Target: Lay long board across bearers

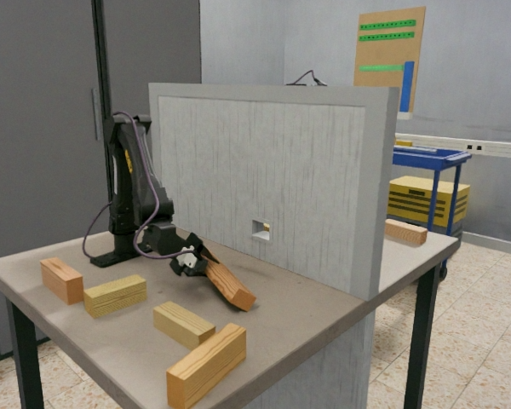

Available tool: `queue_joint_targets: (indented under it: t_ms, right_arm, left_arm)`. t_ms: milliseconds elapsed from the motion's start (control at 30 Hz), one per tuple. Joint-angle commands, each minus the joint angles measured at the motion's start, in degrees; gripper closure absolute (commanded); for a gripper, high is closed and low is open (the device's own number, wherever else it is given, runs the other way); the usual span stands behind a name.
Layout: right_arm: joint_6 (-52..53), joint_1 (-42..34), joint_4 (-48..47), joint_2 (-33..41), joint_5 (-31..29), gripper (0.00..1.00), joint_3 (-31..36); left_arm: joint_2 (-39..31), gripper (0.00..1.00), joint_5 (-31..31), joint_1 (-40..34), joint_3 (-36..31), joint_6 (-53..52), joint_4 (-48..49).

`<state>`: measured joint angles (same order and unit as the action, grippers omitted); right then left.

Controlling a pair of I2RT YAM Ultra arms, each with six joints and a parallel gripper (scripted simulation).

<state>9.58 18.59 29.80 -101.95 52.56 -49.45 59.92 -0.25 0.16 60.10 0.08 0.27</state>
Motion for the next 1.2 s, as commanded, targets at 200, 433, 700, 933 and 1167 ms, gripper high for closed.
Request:
queue_joint_targets:
  t_ms: [200, 433, 700, 933, 1167]
  right_arm:
    - [-2.8, 1.9, -1.7, -1.9, 7.3, 1.0, 1.7]
    - [-4.2, 3.1, -0.7, -2.6, 9.0, 1.0, -0.7]
    - [-6.9, 4.4, -0.2, -2.6, 11.3, 1.0, -1.2]
    - [-10.4, 6.1, -0.9, -7.6, 16.5, 1.0, -0.3]
    - [-11.7, 6.6, 0.1, -8.9, 17.0, 1.0, -1.1]
  left_arm:
    - [-1.2, 0.0, 0.4, -0.2, 0.3, 0.1, 1.4]
    - [-1.2, 0.0, 0.4, -0.2, 0.3, 0.1, 1.4]
    - [-1.2, 0.0, 0.4, -0.2, 0.3, 0.1, 1.4]
    - [-1.2, 0.0, 0.4, -0.2, 0.3, 0.1, 1.4]
    - [-1.2, 0.0, 0.4, -0.2, 0.3, 0.1, 1.4]
